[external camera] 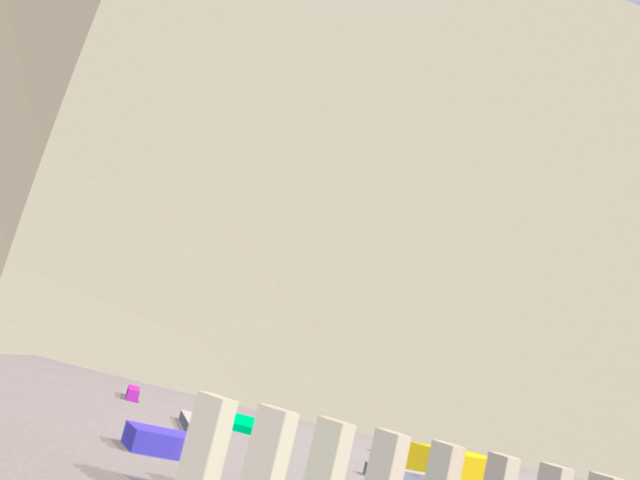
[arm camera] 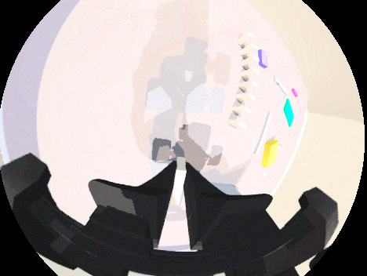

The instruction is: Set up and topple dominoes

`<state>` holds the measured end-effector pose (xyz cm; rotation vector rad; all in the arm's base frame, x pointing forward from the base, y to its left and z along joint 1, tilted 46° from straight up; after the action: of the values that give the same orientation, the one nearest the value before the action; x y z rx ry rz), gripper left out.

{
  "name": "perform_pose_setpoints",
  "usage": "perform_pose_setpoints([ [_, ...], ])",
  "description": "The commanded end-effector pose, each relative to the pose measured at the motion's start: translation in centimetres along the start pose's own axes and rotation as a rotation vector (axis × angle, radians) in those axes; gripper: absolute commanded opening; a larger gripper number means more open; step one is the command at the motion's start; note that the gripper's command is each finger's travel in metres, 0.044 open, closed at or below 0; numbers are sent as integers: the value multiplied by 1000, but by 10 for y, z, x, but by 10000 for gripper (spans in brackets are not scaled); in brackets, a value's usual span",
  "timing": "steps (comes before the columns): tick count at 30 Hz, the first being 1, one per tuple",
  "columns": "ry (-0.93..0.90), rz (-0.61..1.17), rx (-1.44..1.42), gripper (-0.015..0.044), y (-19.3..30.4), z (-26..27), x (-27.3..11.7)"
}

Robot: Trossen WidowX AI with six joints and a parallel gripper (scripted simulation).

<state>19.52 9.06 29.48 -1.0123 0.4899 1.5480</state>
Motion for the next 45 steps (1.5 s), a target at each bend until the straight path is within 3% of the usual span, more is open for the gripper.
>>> perform_pose_setpoints([
  [1,71,-38,-60,24,0,2,11],
  [25,340,-455,-334,24,3,32,60],
  [45,364,-916,-346,24,27,62,81],
])
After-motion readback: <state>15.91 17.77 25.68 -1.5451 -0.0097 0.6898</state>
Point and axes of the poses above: the point midway between the two fingers, 35 mm back from their tips, its own x axis out along the fingers, its own z axis across the jaws, y = z × x, the point moved 9 cm from there along -x, back along the fingers, and after that the axes turned 1 degree about -x, right-handed, at the moved point
